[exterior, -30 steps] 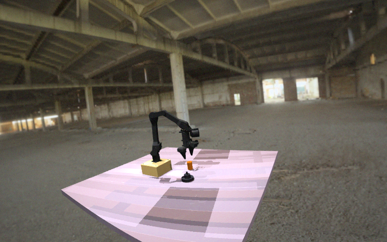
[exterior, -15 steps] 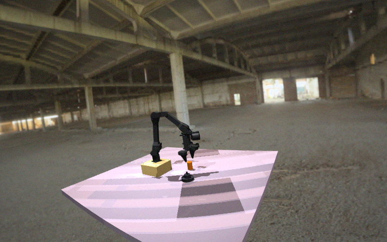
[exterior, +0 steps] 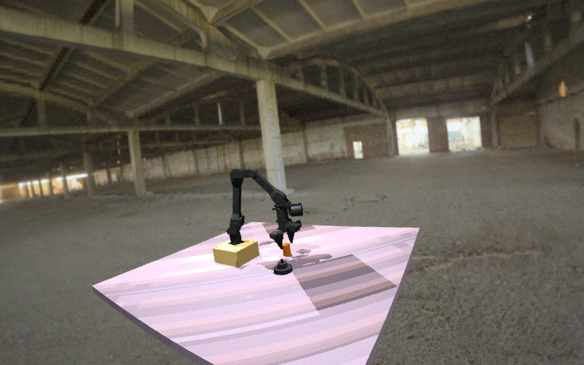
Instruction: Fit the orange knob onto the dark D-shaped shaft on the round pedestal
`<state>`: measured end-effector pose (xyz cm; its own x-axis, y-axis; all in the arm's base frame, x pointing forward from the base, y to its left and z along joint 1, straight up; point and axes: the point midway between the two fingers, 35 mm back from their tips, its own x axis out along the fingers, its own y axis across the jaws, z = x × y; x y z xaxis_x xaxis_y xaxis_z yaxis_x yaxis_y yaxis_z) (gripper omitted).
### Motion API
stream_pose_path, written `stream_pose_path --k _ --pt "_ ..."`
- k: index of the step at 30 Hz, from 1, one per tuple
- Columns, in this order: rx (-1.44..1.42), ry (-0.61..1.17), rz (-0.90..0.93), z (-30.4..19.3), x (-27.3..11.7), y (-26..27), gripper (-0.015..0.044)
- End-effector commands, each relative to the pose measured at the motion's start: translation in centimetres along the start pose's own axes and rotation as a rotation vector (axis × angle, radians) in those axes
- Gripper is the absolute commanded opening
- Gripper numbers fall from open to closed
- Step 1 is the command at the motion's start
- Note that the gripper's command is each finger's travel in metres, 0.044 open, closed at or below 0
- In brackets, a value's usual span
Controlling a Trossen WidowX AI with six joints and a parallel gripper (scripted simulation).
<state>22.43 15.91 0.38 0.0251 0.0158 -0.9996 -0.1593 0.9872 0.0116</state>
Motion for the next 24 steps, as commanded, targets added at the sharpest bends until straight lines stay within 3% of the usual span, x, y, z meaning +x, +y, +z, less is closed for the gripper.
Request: stream_pose_path --k 1,22,24 --pt "0.002 0.007 -0.009 -0.1 0.9 -0.1 0.044" --pt "0.002 0.008 -0.009 -0.4 4.0 -0.3 0.044" --pt "0.002 0.008 -0.009 -0.4 4.0 -0.3 0.0387"
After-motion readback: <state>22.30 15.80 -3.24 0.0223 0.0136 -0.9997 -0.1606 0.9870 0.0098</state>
